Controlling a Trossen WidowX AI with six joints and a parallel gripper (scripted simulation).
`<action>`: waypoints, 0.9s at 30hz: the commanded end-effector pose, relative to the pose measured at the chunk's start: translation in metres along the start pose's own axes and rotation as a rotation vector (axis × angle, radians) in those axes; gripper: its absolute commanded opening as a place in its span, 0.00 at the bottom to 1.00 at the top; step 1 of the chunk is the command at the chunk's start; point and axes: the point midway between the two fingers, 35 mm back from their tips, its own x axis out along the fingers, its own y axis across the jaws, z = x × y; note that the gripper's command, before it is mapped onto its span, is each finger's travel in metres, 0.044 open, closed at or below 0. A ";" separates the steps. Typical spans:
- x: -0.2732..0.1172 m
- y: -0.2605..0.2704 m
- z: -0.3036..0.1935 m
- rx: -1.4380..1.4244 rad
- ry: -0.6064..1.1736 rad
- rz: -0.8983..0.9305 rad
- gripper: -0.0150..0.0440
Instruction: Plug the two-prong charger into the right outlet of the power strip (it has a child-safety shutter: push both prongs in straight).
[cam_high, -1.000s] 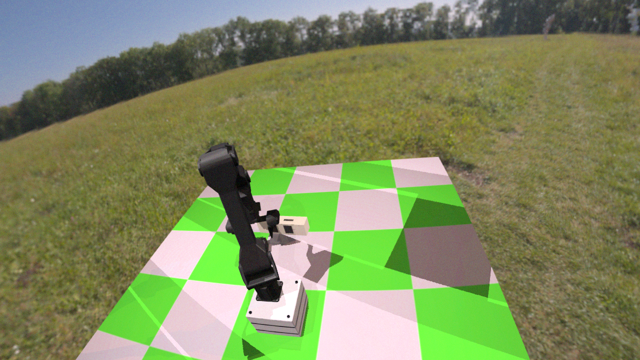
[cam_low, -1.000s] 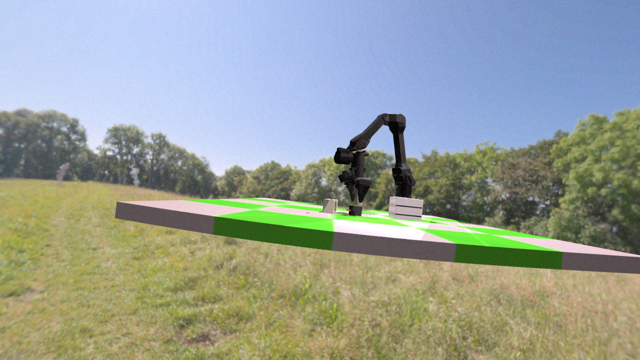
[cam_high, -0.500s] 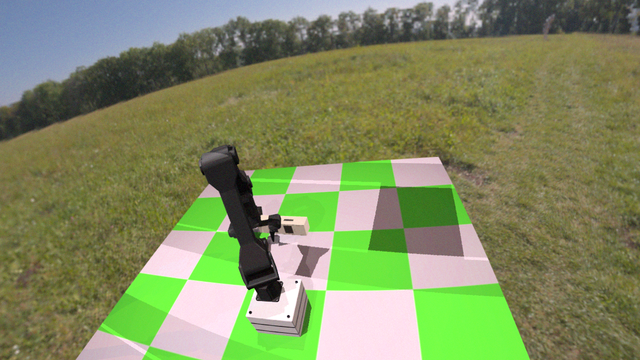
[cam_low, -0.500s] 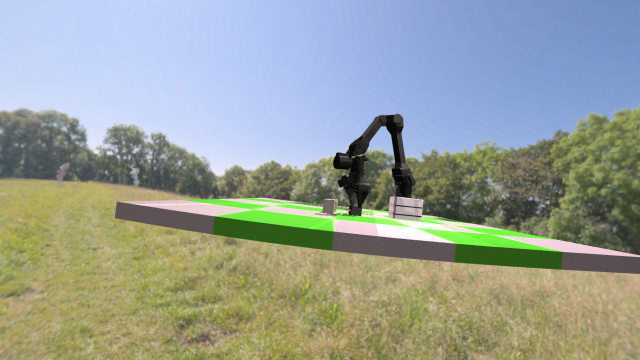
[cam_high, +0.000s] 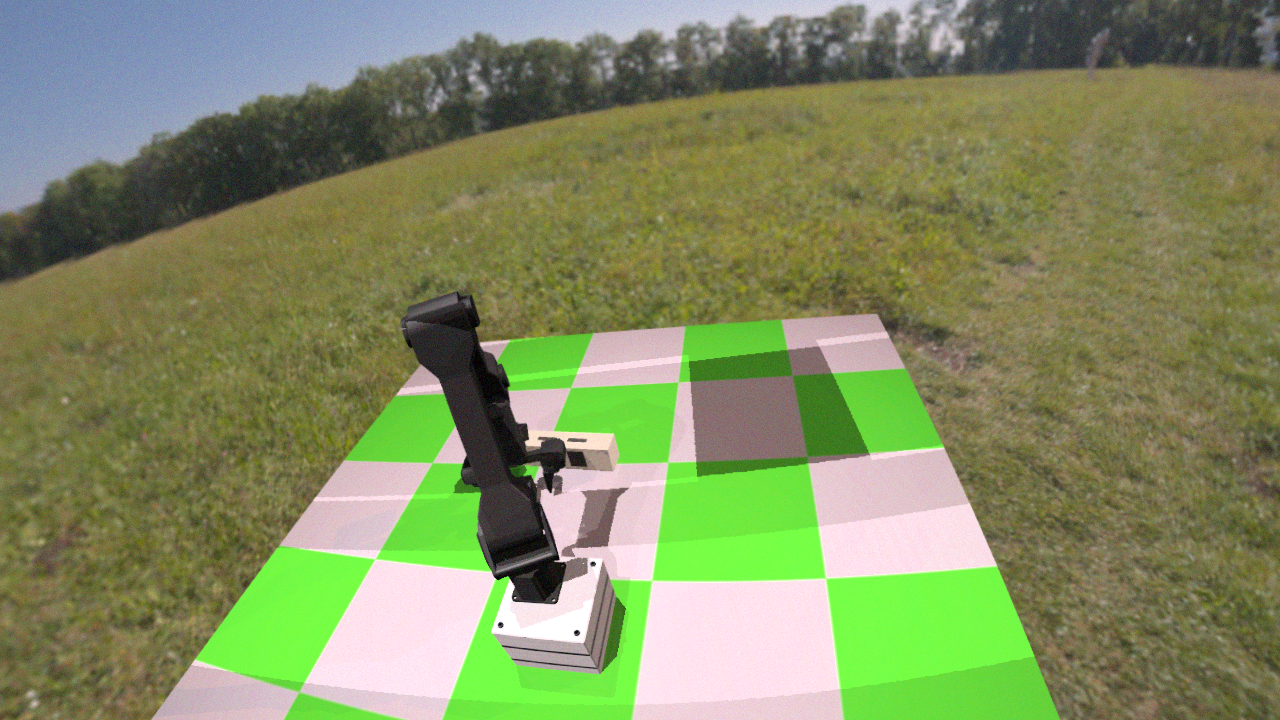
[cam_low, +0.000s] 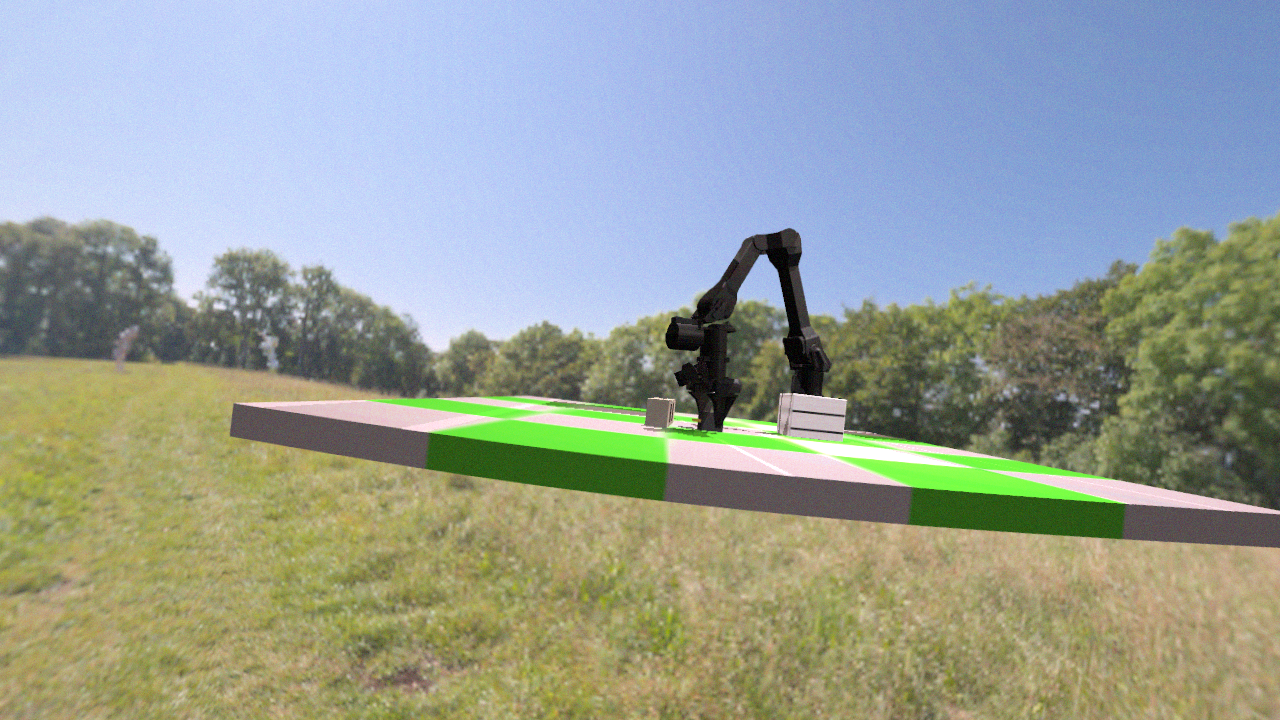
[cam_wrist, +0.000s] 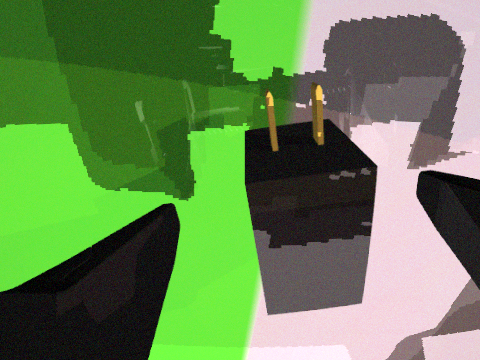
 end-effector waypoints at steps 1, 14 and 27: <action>0.005 0.000 -0.002 -0.005 0.004 0.004 1.00; 0.001 0.000 0.000 0.000 0.001 0.000 0.45; -0.023 0.000 -0.002 -0.002 0.002 0.002 0.25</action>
